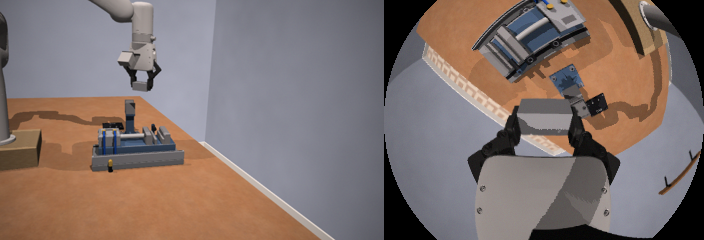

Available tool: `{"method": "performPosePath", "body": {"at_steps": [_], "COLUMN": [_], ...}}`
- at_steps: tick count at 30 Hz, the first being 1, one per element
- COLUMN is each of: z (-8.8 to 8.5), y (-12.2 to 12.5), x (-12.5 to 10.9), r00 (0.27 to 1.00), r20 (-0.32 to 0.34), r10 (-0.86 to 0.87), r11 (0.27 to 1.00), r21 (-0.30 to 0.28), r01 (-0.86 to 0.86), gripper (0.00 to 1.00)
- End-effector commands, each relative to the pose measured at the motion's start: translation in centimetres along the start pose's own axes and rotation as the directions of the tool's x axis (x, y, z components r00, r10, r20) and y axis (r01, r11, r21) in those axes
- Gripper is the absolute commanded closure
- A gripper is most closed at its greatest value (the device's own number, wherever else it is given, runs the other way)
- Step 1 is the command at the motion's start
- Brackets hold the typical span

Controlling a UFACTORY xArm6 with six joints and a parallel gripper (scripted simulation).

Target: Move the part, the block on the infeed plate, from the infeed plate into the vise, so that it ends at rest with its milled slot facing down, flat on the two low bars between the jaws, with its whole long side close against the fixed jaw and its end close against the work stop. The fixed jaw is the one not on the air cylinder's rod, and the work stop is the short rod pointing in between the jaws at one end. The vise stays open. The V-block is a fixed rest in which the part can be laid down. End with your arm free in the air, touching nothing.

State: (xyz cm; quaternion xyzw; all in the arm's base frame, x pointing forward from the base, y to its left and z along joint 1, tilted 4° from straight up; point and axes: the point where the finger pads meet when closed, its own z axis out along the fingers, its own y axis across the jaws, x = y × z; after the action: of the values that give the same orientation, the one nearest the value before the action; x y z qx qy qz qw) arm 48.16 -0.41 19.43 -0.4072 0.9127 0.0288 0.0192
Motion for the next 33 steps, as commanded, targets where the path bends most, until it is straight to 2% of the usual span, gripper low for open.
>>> {"method": "performPosePath", "body": {"at_steps": [1,9,11,20,26,28,33], "z": [-0.2,-0.2,-0.2,-0.1,-0.1,-0.1,0.0], "y": [-1.8,-4.9,-4.9,-7.8,-9.3,-9.3,-10.1], "x": [1.0,3.2,3.2,5.7,7.2,7.2,8.1], "r00": [0.990,0.924,0.924,0.799,0.713,0.713,0.655], "r20": [0.001,0.002,0.002,0.003,0.003,0.003,0.003], "r10": [0.138,0.383,0.383,0.602,0.701,0.701,0.755], "r11": [0.990,0.924,0.924,0.799,0.713,0.713,0.655], "r21": [0.004,0.003,0.003,0.002,0.002,0.002,0.001], "r01": [-0.138,-0.383,-0.383,-0.602,-0.701,-0.701,-0.755], "gripper": [1.00,1.00,1.00,1.00,1.00,1.00,1.00]}}
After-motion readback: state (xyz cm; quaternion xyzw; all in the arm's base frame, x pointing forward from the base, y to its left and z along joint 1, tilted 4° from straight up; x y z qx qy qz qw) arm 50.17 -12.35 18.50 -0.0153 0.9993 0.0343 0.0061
